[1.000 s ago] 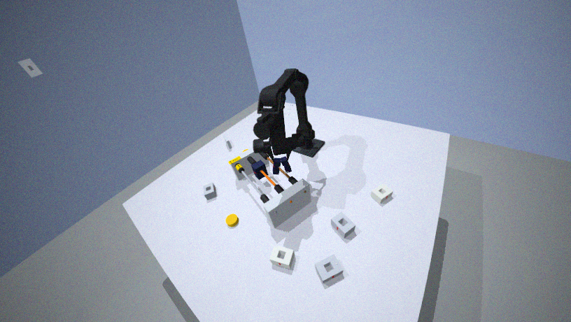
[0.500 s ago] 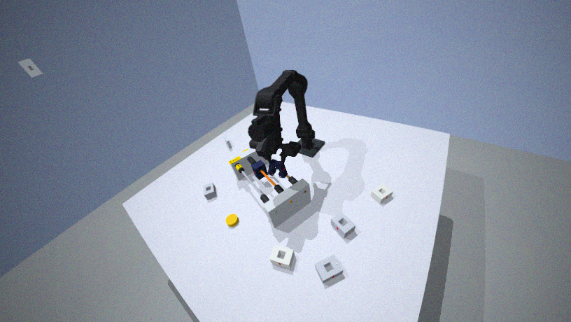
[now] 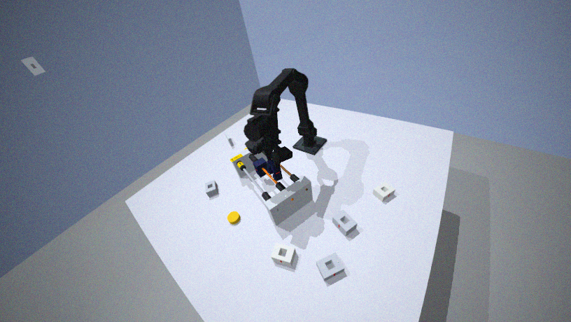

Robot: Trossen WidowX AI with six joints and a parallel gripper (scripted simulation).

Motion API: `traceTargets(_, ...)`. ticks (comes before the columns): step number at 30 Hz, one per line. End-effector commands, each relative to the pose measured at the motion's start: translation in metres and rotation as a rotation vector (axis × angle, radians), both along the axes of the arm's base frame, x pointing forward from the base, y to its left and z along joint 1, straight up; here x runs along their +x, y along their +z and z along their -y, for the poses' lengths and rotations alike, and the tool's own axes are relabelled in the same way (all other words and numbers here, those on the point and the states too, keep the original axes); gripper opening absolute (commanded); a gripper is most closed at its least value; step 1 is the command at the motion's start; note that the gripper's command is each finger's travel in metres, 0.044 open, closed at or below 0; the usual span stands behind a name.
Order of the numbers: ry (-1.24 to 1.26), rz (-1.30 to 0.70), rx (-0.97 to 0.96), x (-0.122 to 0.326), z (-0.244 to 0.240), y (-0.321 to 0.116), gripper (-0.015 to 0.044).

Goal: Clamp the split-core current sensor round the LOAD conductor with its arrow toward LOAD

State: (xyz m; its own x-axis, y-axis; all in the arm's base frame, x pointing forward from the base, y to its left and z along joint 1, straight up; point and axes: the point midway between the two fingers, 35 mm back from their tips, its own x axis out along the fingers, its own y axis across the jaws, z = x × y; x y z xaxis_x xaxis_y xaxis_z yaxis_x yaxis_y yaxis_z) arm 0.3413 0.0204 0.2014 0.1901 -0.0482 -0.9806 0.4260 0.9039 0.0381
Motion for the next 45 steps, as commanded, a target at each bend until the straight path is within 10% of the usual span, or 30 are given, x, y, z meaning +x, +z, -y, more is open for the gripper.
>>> traceTargets(1, -0.171, 0.023, 0.026, 0.008, 0.004, 0.000, 0.0000)
traceTargets(45, -1.518, 0.184, 0.316, 0.052, 0.033, -0.004, 0.0000)
